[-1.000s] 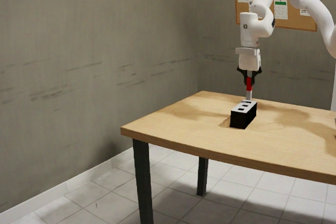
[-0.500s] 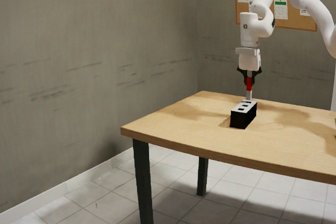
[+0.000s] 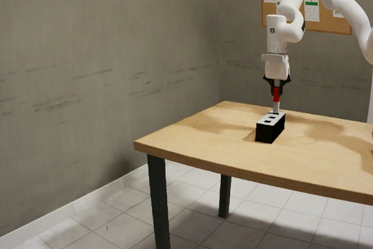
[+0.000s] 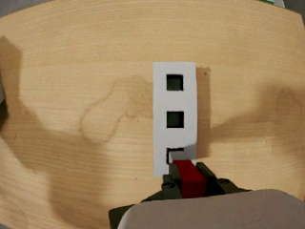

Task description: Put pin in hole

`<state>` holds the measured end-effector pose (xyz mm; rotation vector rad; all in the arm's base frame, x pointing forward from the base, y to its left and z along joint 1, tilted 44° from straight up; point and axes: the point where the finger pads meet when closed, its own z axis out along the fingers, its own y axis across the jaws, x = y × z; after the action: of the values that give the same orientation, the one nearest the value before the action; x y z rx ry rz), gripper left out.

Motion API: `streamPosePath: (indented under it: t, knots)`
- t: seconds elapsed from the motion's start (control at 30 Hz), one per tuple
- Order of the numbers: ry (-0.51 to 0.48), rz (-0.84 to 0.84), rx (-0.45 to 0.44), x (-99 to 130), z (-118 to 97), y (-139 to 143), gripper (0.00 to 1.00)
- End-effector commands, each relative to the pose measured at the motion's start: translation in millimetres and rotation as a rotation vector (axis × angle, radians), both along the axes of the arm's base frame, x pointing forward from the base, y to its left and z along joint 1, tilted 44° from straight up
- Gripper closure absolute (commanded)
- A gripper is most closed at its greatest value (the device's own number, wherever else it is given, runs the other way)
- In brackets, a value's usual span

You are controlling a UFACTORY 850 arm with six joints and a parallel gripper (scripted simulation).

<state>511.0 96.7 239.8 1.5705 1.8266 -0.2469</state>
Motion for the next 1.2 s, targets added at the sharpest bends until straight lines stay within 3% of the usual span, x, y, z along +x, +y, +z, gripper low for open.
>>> streamPosePath:
  t: [0.0, 1.17]
  knots:
    - [-0.001, 0.001, 0.001, 0.3, 0.5, 0.5, 1.0]
    - [-0.001, 0.001, 0.001, 1.9, -2.5, -1.6, 1.0]
